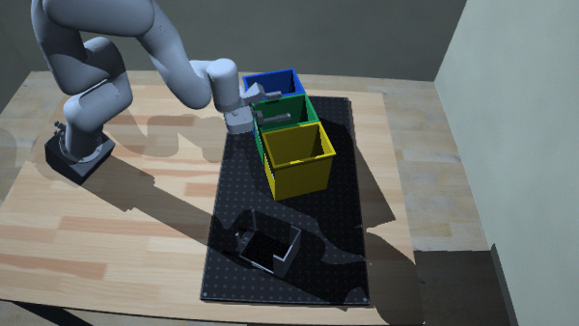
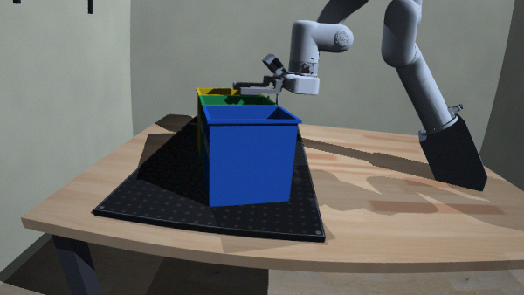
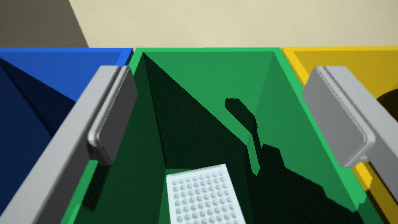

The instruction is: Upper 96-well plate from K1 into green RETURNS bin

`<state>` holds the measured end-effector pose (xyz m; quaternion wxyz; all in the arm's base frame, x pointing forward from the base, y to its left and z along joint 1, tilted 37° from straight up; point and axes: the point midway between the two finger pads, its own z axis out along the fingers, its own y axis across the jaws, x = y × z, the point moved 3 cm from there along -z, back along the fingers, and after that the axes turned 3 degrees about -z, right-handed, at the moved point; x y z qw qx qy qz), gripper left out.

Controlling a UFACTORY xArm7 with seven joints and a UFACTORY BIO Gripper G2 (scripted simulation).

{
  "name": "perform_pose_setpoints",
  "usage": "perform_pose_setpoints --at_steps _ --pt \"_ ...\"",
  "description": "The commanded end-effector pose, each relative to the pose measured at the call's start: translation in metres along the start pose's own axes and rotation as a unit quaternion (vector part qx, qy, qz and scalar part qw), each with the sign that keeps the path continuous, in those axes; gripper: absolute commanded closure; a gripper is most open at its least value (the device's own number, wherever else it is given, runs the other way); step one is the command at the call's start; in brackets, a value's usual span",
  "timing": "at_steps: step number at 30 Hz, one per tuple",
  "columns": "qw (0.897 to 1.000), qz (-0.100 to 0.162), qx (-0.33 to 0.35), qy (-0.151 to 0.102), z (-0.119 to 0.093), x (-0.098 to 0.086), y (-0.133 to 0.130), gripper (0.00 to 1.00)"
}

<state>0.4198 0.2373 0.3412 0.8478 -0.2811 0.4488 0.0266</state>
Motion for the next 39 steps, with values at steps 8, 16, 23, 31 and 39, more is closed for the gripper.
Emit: perform_pose_setpoints --at_steps 8,16,23,31,39 --pt "1.000 0.000 -0.003 -0.005 0.002 -0.009 0.000 0.82" --pt "0.999 0.000 0.041 -0.002 -0.008 -0.016 -0.003 0.82" --pt "0.988 0.001 0.155 0.004 -0.031 -0.032 -0.018 0.82" --pt "0.988 0.000 0.152 0.004 -0.052 -0.045 -0.035 0.82" --pt "0.989 0.000 0.149 0.003 -0.079 -0.062 -0.058 0.82"
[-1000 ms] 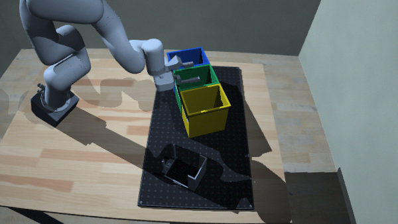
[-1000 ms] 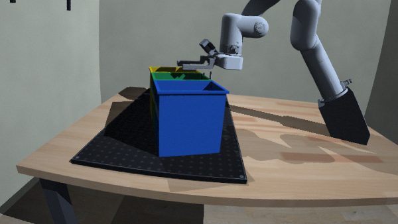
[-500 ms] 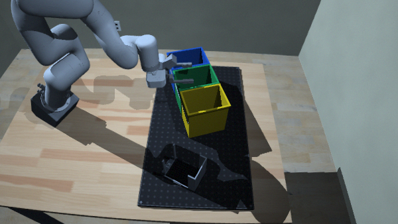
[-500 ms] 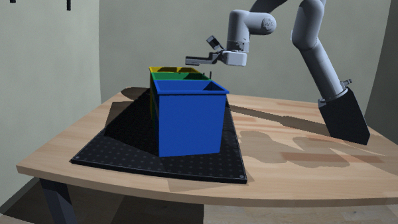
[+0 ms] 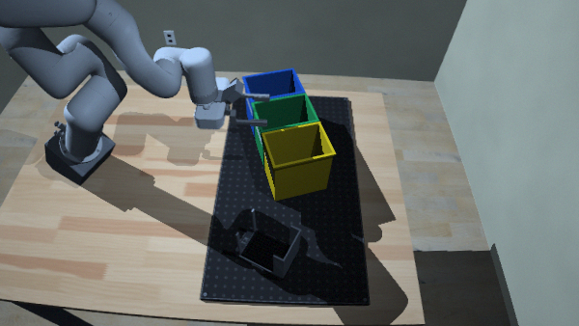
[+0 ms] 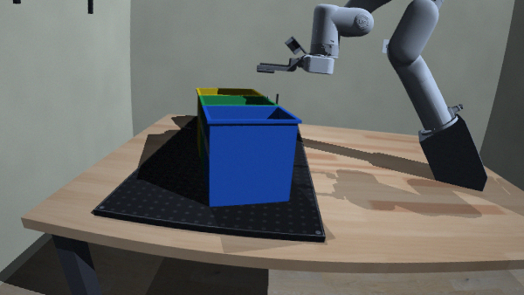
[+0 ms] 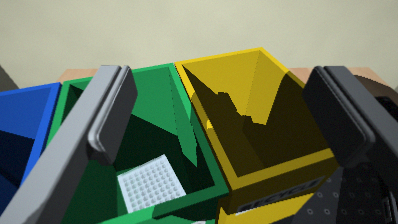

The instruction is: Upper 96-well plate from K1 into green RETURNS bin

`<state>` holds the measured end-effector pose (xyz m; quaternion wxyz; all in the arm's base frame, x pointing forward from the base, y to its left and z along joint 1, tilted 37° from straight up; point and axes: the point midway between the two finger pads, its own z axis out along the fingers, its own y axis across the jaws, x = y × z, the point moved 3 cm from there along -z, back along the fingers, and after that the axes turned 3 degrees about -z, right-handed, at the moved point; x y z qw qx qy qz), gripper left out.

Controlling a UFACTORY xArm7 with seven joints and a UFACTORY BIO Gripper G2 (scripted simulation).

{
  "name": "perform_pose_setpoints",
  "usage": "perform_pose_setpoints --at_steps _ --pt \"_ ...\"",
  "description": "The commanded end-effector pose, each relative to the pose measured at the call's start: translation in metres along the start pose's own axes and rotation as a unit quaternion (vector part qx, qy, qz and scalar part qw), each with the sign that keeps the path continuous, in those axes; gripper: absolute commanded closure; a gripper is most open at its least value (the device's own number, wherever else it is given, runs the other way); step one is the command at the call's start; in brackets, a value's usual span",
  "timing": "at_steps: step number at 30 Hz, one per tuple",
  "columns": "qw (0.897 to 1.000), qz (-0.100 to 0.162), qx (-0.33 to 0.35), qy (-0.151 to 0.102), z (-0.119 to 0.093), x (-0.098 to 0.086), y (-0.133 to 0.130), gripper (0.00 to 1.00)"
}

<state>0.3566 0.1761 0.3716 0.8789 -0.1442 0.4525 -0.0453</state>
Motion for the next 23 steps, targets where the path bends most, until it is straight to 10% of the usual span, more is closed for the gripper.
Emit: perform_pose_setpoints --at_steps 1,23 --pt "1.000 0.000 -0.008 -0.002 -0.013 -0.016 -0.019 0.82" --pt "1.000 0.000 -0.008 -0.002 -0.027 -0.029 -0.042 0.82"
